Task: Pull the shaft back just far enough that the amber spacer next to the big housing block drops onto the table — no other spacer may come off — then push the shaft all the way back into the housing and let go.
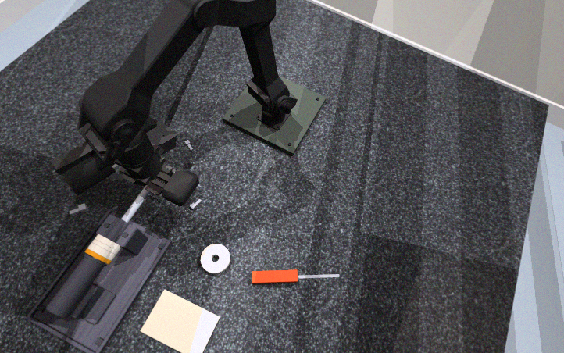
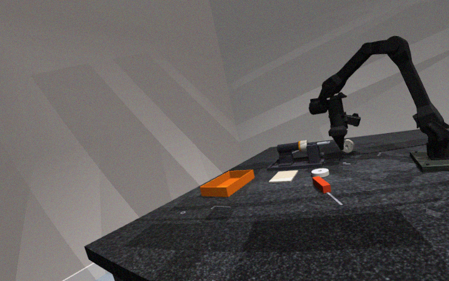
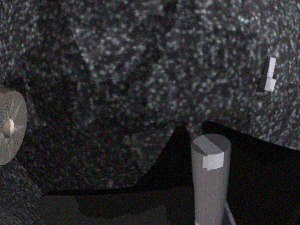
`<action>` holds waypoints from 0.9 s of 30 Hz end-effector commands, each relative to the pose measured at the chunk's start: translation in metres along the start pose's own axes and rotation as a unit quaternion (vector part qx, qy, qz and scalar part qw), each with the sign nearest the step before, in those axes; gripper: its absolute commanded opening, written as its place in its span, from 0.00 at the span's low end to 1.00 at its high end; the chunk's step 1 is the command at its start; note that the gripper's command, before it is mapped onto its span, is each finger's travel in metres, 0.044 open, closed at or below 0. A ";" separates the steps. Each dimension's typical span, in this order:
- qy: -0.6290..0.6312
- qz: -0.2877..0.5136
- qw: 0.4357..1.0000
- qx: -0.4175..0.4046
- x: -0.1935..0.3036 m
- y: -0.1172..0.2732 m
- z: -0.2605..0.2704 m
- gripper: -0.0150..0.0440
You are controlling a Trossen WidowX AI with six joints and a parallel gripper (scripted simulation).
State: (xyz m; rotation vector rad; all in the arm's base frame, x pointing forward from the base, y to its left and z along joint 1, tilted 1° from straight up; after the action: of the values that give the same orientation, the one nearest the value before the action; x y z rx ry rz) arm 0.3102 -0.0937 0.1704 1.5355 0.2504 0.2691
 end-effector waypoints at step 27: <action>0.002 -0.001 1.000 0.000 -0.004 0.000 -0.001 0.25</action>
State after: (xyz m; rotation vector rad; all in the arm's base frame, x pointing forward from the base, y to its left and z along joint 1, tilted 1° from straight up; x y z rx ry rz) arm 0.3073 -0.0940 0.1704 1.5355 0.2506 0.2690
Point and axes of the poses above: the point midway between the two fingers, 35 mm back from their tips, its own y axis back along the fingers, its own z axis across the jaws, x = y × z, the point moved 10 cm from there along y, back along the fingers, and after that the axes turned 14 degrees about y, right-handed, at the moved point
